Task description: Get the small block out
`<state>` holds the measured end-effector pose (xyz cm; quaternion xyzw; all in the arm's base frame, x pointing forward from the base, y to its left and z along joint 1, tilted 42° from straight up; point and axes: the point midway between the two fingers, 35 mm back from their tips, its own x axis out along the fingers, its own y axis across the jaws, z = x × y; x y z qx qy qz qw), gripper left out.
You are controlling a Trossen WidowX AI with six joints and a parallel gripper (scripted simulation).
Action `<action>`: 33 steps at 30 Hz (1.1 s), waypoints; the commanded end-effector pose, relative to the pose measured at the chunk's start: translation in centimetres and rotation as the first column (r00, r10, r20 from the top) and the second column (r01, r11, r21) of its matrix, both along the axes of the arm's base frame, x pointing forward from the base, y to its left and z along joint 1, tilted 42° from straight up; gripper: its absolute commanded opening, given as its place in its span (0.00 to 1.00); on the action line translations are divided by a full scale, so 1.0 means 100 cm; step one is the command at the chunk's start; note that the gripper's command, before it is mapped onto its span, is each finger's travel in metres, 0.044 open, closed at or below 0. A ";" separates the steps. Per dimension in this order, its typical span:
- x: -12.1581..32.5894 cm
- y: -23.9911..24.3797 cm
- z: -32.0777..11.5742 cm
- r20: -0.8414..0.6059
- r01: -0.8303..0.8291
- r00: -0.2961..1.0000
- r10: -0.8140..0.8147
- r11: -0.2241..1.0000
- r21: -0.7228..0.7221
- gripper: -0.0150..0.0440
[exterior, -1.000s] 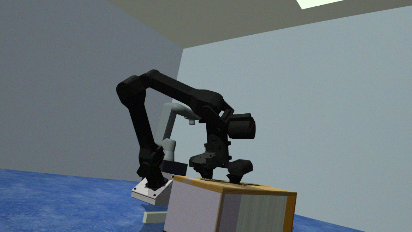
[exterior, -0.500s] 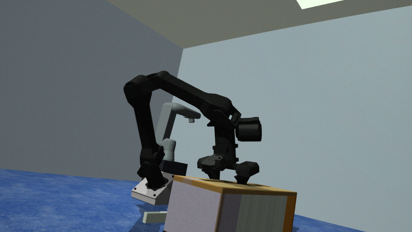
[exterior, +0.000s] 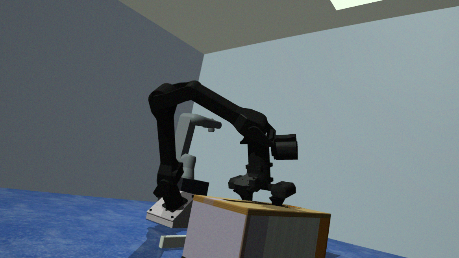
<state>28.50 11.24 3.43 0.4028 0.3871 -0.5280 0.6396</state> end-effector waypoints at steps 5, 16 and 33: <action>0.000 0.015 -0.015 -0.003 0.006 1.000 -0.006 1.000 0.003 0.93; -0.001 0.037 -0.034 -0.003 0.006 1.000 -0.006 1.000 0.005 0.93; -0.011 0.080 0.008 -0.005 -0.003 1.000 0.003 1.000 0.004 0.93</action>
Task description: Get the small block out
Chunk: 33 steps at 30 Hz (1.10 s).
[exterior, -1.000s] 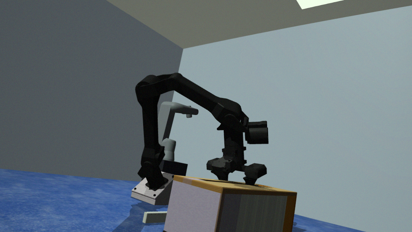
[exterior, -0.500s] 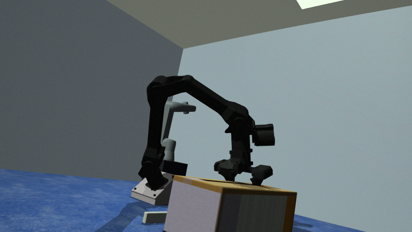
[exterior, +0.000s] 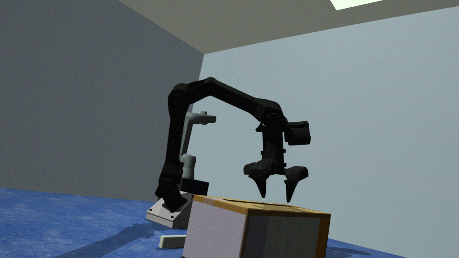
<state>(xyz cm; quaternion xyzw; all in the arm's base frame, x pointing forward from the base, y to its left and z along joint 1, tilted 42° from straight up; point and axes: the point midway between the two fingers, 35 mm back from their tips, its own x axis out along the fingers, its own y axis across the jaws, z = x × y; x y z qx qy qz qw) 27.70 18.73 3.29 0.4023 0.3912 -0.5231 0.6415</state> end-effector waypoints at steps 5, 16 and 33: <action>-0.002 0.006 0.006 -0.017 -0.071 0.997 0.071 0.997 -0.012 0.84; -0.017 0.019 -0.005 -0.475 -0.922 0.352 0.806 0.387 -0.026 0.74; -0.031 0.031 -0.014 -0.641 -0.632 -0.736 0.218 -0.560 0.535 0.74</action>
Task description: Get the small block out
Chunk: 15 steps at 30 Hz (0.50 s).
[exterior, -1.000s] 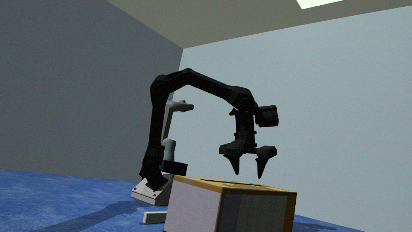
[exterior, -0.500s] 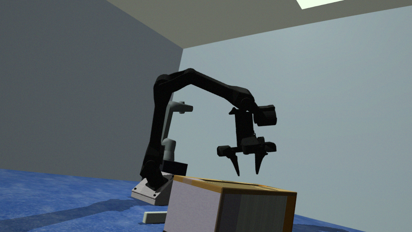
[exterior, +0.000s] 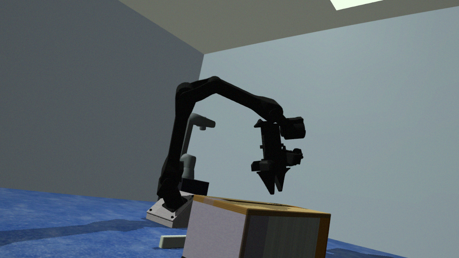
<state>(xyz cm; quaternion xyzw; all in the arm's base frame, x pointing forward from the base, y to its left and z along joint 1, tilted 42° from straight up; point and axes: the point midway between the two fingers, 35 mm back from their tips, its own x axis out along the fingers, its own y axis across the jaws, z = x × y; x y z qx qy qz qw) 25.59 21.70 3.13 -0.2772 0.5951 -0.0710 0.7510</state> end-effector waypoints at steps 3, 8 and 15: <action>-0.012 0.004 -0.014 -0.530 -0.813 0.555 0.642 0.553 -0.181 0.74; -0.015 0.006 -0.015 -0.677 -0.943 0.307 0.669 0.311 -0.120 0.74; -0.020 0.011 -0.017 -0.829 -0.998 -0.055 0.557 -0.039 0.040 0.74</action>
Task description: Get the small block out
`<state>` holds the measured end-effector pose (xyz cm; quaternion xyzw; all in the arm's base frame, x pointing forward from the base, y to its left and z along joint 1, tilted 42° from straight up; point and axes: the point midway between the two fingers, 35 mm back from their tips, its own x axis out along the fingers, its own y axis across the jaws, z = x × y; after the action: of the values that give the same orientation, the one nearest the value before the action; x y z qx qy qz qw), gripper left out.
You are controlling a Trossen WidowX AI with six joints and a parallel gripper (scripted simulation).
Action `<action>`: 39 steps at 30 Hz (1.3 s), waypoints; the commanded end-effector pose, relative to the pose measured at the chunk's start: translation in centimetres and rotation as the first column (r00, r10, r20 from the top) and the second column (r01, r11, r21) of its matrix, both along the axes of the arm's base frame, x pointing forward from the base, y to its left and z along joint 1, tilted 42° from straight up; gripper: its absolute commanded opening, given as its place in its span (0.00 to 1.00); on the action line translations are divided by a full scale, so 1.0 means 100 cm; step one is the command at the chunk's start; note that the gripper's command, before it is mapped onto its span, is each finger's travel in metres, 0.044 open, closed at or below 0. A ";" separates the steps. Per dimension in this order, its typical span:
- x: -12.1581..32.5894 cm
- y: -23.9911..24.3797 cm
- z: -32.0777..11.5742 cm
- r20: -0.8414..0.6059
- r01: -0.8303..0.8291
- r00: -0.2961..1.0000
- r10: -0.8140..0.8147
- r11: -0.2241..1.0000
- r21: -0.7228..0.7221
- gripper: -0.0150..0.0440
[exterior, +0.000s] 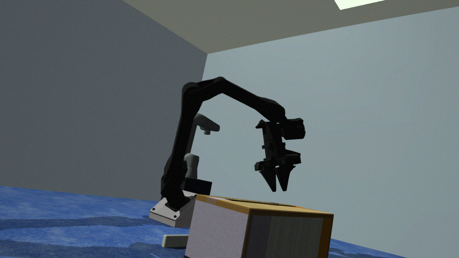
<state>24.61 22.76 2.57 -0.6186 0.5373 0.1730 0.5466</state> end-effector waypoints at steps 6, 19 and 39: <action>-0.014 0.004 -0.014 -0.671 -0.879 0.453 0.587 0.418 -0.228 0.74; -0.022 0.011 -0.016 -0.937 -0.981 -0.134 0.323 -0.178 0.079 0.74; -0.022 0.011 -0.016 -0.939 -0.978 -0.144 0.313 -0.188 0.087 0.74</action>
<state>22.47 24.04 1.04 -0.8223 0.1601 0.4565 -0.2996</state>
